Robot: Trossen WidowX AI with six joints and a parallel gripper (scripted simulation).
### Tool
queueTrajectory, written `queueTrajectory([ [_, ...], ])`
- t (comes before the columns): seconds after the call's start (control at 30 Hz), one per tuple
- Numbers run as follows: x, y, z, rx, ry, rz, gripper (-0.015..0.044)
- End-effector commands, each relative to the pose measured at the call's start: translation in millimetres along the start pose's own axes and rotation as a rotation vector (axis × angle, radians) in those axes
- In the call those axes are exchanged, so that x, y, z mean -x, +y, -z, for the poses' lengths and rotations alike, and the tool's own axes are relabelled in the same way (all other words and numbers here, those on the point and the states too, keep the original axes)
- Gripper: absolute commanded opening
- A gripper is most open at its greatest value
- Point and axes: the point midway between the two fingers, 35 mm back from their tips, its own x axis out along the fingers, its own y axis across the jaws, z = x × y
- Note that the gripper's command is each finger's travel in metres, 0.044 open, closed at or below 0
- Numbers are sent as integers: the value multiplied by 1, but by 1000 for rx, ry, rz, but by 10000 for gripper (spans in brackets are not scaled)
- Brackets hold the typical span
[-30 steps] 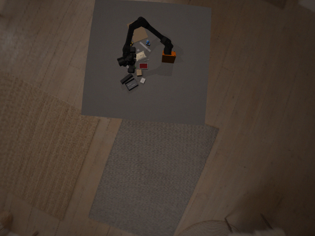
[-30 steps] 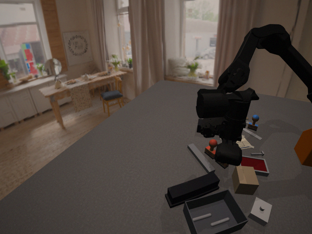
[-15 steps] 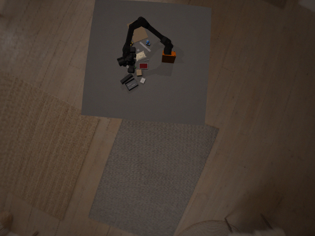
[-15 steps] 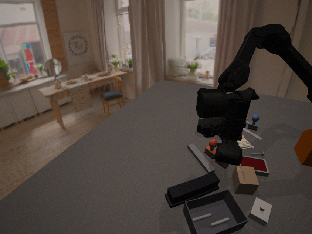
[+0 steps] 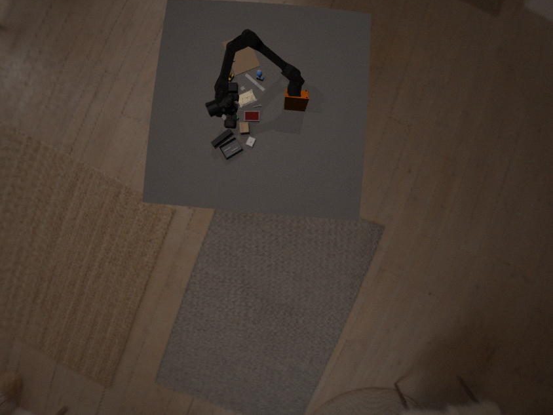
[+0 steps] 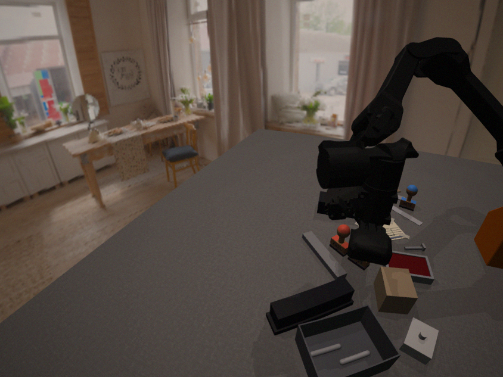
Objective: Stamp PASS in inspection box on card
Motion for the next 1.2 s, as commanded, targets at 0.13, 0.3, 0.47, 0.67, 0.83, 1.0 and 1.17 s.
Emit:
queueTrajectory([
  [0.13,6,0,-2,-10,-4,-6,0],
  [0.3,8,0,-2,-10,-4,-6,0],
  [0.47,11,0,-2,-10,-4,-7,0],
  [0.67,14,0,-2,-10,-4,-7,0],
  [0.83,16,0,-2,-10,-4,-7,0],
  [1.0,18,1,-2,-9,-4,-7,0],
  [1.17,21,1,-2,-9,-4,-7,0],
])
